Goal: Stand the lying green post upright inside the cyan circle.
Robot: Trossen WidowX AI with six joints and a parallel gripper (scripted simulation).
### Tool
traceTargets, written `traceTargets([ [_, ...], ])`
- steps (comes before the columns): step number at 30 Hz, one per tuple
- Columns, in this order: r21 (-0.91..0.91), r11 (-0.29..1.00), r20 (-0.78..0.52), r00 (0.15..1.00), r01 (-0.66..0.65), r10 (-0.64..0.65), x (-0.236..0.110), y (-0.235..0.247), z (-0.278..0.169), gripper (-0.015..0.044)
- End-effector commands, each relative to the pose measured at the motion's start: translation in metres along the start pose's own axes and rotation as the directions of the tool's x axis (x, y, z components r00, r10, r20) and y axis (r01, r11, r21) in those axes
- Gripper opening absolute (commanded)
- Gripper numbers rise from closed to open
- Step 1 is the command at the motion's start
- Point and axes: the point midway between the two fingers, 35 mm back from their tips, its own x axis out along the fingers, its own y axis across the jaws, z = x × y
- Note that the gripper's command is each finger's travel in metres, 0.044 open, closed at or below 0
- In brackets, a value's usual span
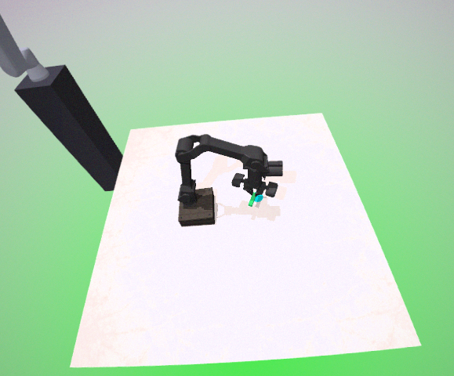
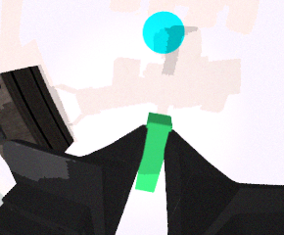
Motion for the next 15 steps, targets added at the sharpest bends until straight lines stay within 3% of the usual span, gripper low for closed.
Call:
traceTargets([
  [1, -0.003, 1.0, 0.006, 1.0, -0.005, 0.005, -0.001, -0.001, 0.011, 0.0023],
  [15, -0.03, 0.999, 0.014, 1.0, -0.012, 0.012, -0.006, 0.0, 0.053, 0.0023],
])
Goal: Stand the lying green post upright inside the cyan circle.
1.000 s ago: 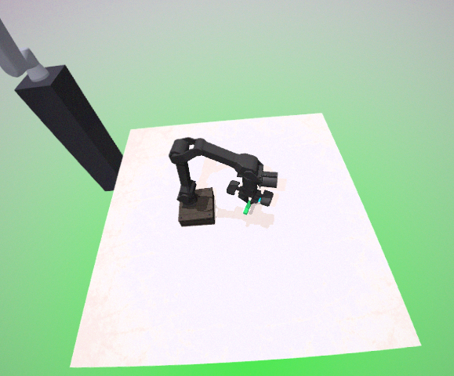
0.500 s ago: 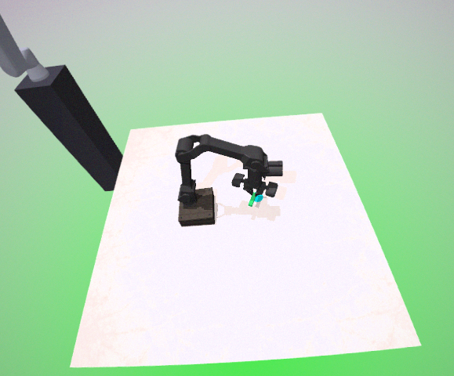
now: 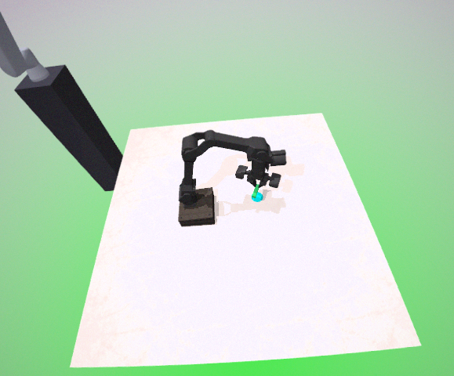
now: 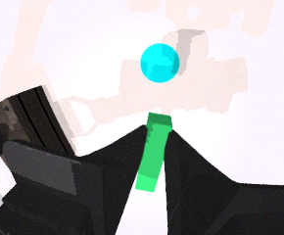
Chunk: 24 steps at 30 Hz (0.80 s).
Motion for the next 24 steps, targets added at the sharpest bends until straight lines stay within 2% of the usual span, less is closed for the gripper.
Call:
traceTargets([
  [1, -0.003, 1.0, 0.005, 1.0, -0.006, 0.006, -0.001, 0.001, 0.012, 0.0023],
  [10, -0.018, 1.0, 0.009, 1.0, -0.011, 0.011, -0.002, 0.003, 0.035, 0.0023],
  [24, -0.039, 0.997, 0.061, 0.996, -0.061, 0.064, 0.005, 0.007, 0.036, 0.0023],
])
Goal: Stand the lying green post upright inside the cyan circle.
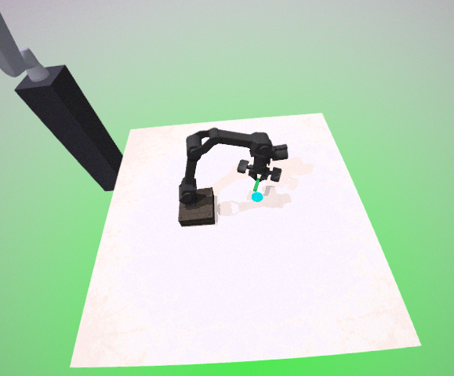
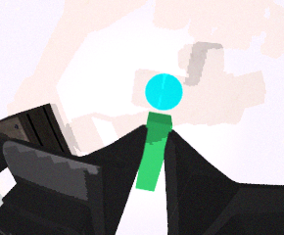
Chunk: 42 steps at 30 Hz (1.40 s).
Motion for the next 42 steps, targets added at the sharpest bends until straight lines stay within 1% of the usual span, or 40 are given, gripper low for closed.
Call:
traceTargets([
  [1, -0.009, 1.0, 0.022, 1.0, -0.02, 0.02, 0.003, 0.001, 0.0, 0.0023],
  [21, -0.047, 0.994, 0.132, 0.985, -0.102, 0.107, 0.015, 0.007, -0.001, 0.0023],
  [42, -0.089, 0.982, 0.255, 0.95, -0.164, 0.182, 0.024, 0.012, -0.002, 0.0023],
])
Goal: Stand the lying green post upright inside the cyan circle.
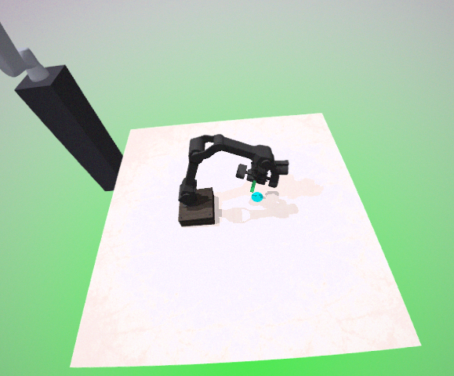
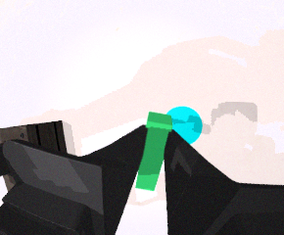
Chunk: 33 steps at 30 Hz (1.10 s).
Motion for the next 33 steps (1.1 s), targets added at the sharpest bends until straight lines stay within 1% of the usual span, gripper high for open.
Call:
traceTargets([
  [1, -0.008, 1.0, 0.027, 1.0, -0.014, 0.014, 0.0024, 0.001, -0.0003, 0.0023],
  [33, -0.054, 0.996, 0.241, 0.967, -0.074, 0.085, 0.0105, 0.0052, -0.0023, 0.0023],
])
